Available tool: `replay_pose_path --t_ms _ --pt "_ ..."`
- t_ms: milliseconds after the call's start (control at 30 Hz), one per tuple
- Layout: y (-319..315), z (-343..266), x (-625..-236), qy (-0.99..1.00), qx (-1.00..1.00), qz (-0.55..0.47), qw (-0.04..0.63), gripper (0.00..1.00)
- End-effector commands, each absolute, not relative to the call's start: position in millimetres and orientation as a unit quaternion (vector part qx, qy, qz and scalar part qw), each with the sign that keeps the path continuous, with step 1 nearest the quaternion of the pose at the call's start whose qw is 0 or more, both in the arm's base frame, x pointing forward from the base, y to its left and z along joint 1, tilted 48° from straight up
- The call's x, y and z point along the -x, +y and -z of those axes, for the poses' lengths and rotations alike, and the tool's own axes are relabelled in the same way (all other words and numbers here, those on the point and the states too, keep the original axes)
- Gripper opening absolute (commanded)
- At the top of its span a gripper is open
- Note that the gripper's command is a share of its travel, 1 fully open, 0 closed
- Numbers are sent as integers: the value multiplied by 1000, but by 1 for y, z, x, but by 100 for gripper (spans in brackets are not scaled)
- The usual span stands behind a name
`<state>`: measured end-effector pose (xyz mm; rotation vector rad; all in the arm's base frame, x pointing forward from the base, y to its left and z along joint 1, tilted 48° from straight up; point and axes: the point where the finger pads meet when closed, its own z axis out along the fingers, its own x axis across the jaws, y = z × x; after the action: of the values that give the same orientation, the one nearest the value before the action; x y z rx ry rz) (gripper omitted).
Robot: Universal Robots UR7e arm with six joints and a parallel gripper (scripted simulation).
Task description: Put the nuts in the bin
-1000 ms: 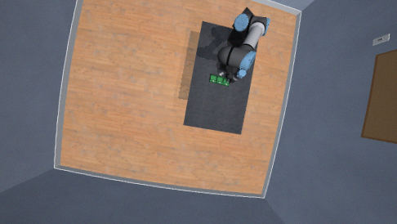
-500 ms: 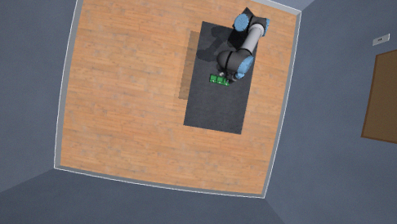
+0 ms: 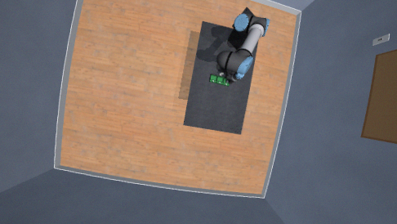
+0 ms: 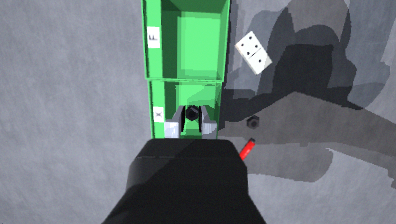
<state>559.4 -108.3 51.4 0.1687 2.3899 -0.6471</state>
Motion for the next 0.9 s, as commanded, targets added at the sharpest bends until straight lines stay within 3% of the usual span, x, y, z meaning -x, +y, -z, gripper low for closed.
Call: replay_pose_path --t_ms 0,867 --pt "-108 -53 -560 911 -64 247 325 64" --pt "-100 -62 -552 911 -63 246 325 64"
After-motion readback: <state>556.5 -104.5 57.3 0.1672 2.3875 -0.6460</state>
